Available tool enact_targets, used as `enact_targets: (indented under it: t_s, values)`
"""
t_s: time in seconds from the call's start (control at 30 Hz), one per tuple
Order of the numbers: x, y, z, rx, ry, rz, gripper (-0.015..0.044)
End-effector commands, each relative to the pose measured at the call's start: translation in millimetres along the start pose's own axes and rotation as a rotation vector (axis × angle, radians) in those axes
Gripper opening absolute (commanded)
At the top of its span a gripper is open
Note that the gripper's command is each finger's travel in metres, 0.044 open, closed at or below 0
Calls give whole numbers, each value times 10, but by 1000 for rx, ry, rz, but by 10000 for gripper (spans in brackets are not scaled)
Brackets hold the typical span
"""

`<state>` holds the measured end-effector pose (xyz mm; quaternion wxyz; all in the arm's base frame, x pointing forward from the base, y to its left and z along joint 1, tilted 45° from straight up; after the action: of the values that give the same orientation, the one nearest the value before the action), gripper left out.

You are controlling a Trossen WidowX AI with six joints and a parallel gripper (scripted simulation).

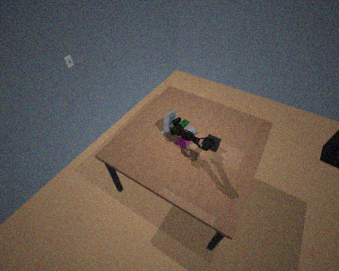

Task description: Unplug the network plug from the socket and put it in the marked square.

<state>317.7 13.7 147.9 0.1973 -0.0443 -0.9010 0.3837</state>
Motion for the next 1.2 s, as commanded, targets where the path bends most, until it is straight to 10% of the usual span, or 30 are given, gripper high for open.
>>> enact_targets:
  t_s: [0.0, 1.17]
  values:
    - [19, 6, 13, 3, 5, -1, 0]
    - [174, 6, 25, 3, 5, -2, 0]
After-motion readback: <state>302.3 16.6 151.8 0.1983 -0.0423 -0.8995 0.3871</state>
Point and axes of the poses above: the point midway between the two fingers, 35 mm back from their tips, its own x axis back along the fingers, its own y axis across the jaws, z = x × y, the point moved 5 cm from there along x, back along the fingers
